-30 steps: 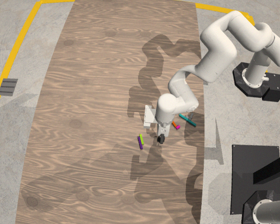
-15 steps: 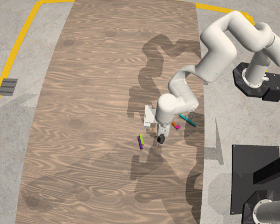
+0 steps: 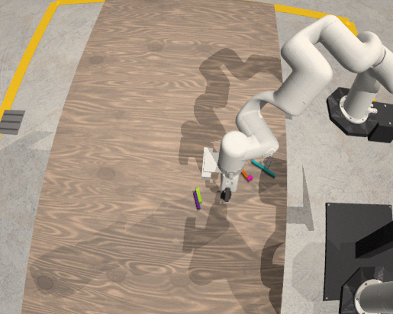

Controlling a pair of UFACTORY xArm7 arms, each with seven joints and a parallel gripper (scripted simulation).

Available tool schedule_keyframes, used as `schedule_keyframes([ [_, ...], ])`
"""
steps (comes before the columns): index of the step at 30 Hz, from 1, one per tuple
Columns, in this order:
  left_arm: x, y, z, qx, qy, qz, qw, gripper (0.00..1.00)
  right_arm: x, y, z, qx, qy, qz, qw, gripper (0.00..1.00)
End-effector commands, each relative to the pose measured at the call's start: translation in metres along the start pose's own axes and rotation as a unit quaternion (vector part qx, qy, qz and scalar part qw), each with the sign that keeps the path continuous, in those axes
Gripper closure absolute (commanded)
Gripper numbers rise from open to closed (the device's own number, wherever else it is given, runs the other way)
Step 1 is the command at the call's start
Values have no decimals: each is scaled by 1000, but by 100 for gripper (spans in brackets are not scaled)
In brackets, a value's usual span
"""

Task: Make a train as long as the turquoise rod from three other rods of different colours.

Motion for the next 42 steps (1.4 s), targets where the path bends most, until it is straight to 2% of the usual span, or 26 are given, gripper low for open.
schedule_keyframes([
  [1,0,-2,1,2,0,-1,1000,0,-1,-2,2,2,0,1,1000,0],
  [22,0,-2,1,2,0,-1,1000,0,-1,-2,1,2,1,1,1000,0],
  [24,0,-2,1,2,0,-1,1000,0,-1,-2,-3,1,21,1,1000,0],
  [26,0,-2,1,2,0,-1,1000,0,0,-2,-17,0,80,2,997,0],
  [28,0,-2,1,2,0,-1,1000,0,0,-2,-17,0,80,2,997,0],
  [30,0,-2,1,2,0,-1,1000,0,2,-3,-31,-1,144,3,990,0],
  [35,0,-2,1,2,0,-1,1000,0,6,-4,-51,-2,233,3,973,0],
  [42,0,-2,1,2,0,-1,1000,0,15,-7,-80,-1,361,2,933,0],
])
Point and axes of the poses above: on each arm, the point where the finger pads meet when closed, its own y axis out along the fingers, its own x axis across the jaws, z = x × y, the point moved 1 cm from there along -y, back along the fingers, and after that the axes turned 14 degrees about -y, right-handed, at the moved point
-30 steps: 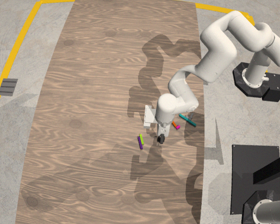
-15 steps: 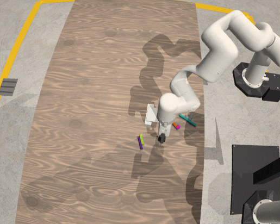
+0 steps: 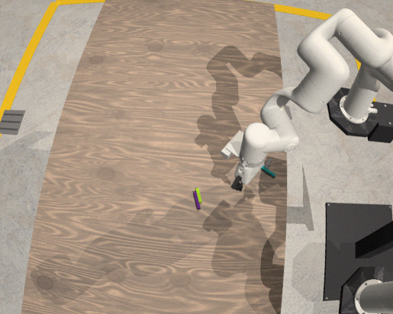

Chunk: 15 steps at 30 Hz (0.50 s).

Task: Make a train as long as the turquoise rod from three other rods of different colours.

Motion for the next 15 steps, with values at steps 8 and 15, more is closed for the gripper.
schedule_keyframes([
  [8,0,-2,1,2,0,-1,1000,0,28,-5,-19,12,153,2,988,0],
  [15,0,-2,1,2,0,-1,1000,0,28,-5,-19,12,153,2,988,63],
])
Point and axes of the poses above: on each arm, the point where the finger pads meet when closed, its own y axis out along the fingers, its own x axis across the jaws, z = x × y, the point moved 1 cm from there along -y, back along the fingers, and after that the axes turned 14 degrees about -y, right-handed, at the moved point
